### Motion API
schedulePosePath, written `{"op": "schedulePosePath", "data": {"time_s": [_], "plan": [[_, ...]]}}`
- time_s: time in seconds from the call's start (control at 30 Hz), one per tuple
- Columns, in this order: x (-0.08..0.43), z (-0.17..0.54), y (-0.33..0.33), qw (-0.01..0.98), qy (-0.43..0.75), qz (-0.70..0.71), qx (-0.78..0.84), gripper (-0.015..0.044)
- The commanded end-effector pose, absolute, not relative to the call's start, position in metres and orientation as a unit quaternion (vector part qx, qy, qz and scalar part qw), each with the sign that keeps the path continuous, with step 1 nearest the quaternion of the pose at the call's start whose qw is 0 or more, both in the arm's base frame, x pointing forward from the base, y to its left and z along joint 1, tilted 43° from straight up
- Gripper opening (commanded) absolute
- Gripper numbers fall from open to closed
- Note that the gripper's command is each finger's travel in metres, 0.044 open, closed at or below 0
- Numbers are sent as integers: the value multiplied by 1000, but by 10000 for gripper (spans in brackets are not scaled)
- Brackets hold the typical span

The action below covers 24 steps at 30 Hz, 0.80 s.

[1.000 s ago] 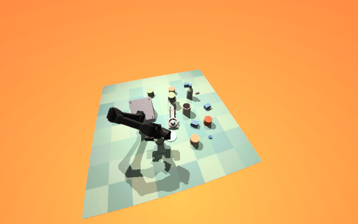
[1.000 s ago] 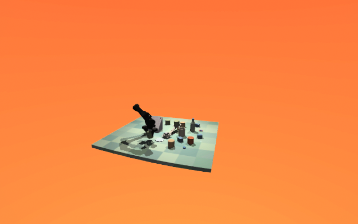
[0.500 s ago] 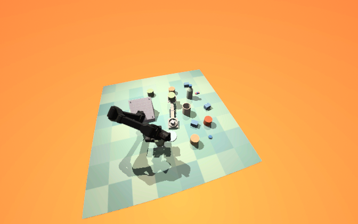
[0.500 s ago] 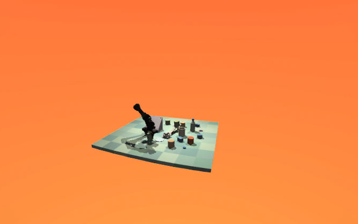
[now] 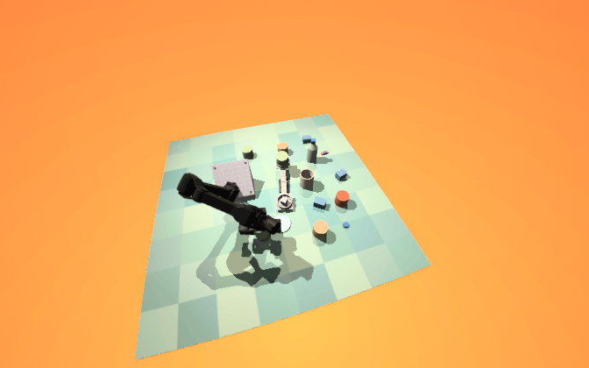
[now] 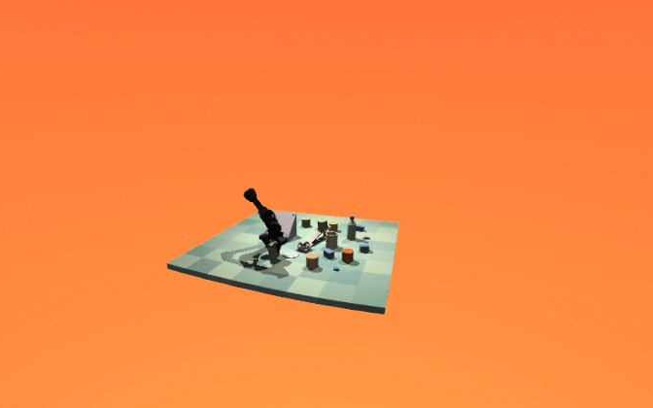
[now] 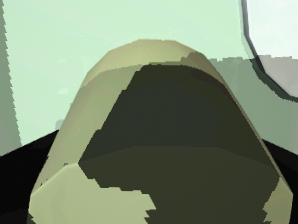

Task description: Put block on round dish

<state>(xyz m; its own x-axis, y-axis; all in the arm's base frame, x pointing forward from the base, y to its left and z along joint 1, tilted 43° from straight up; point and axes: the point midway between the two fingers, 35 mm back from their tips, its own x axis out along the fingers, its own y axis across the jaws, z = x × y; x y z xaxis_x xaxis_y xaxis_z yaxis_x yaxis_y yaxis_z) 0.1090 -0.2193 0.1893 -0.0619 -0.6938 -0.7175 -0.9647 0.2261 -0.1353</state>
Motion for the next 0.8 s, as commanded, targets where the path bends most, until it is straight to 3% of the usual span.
{"op": "schedulePosePath", "data": {"time_s": [0.0, 0.3, 0.7, 0.77], "plan": [[109, 190, -219, 347, 702, 194, -590, 210], [110, 193, -216, 348, 702, 195, -590, 440], [112, 226, -181, 348, 701, 200, -589, 440], [116, 226, -178, 351, 693, 202, -596, 387]]}}
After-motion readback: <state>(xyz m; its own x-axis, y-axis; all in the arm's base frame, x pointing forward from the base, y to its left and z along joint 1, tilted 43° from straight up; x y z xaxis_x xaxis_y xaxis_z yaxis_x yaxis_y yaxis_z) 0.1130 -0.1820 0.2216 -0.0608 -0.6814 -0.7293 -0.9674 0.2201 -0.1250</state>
